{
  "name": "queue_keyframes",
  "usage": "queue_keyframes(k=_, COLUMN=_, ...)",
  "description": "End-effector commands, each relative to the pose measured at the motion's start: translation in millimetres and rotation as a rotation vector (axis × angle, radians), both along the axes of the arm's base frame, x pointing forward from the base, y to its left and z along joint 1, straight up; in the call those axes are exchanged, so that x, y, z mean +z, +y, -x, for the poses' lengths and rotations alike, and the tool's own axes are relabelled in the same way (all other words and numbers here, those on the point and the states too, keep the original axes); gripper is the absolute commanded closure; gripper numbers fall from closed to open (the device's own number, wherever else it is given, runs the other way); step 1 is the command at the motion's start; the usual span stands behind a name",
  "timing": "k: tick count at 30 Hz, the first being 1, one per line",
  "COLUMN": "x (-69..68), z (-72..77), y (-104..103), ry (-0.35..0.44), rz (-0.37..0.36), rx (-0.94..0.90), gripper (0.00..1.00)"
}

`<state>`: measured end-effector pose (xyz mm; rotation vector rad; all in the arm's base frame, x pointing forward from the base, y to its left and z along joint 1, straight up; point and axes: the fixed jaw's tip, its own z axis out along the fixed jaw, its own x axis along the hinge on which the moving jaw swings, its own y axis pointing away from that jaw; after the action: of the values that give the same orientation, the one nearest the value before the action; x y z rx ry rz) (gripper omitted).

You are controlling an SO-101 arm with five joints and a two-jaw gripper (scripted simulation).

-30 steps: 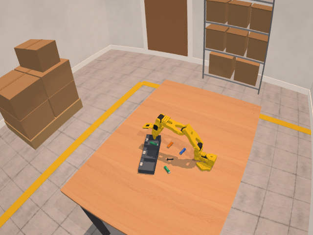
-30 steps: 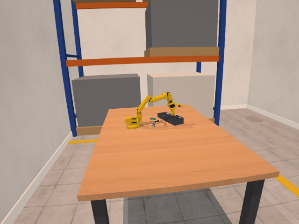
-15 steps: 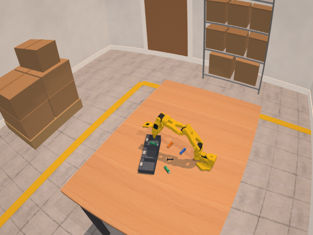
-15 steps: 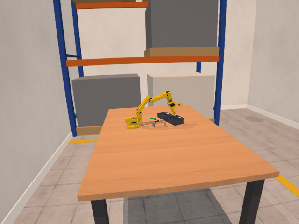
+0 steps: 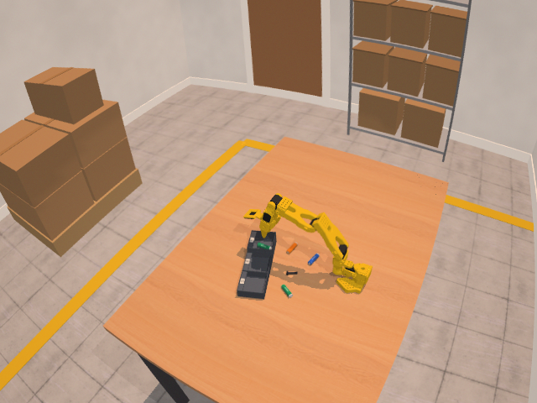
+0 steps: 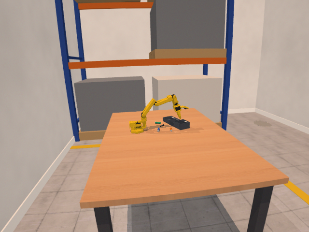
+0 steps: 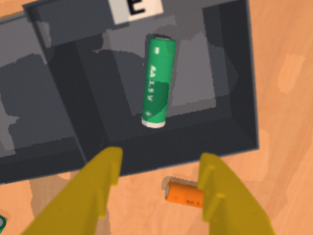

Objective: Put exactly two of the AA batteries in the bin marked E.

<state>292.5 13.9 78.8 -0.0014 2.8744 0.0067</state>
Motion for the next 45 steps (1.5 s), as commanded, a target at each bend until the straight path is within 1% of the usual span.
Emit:
queue_keyframes(k=1, x=14.9, z=-1.2, y=9, ry=-0.052, rz=-0.014, rx=-0.008, gripper=0.84)
queue_keyframes(k=5, x=14.3, z=3.2, y=21, ry=-0.035, rz=-0.034, rx=-0.033, gripper=0.83)
queue_keyframes(k=7, x=14.3, z=3.2, y=21, ry=-0.035, rz=-0.034, rx=-0.033, gripper=0.83)
queue_keyframes(k=14, x=11.8, z=18.6, y=51, ry=0.015, rz=-0.078, rx=-0.104, gripper=0.83)
queue_keyframes(k=18, x=9.5, z=32.6, y=70, ry=0.052, rz=-0.101, rx=-0.157, gripper=0.82)
queue_keyframes(k=22, x=6.4, z=49.9, y=89, ry=0.092, rz=-0.118, rx=-0.216, gripper=0.81)
queue_keyframes(k=24, x=6.4, z=49.9, y=89, ry=0.092, rz=-0.118, rx=-0.216, gripper=0.81)
queue_keyframes(k=31, x=-0.1, z=83.7, y=114, ry=0.157, rz=-0.129, rx=-0.318, gripper=0.80)
queue_keyframes(k=35, x=-3.9, z=101.6, y=123, ry=0.185, rz=-0.126, rx=-0.370, gripper=0.80)
queue_keyframes(k=39, x=-7.2, z=116.2, y=128, ry=0.206, rz=-0.121, rx=-0.411, gripper=0.79)
queue_keyframes(k=41, x=-7.2, z=116.2, y=128, ry=0.206, rz=-0.121, rx=-0.411, gripper=0.79)
queue_keyframes(k=45, x=-9.7, z=126.6, y=131, ry=0.219, rz=-0.115, rx=-0.441, gripper=0.79)
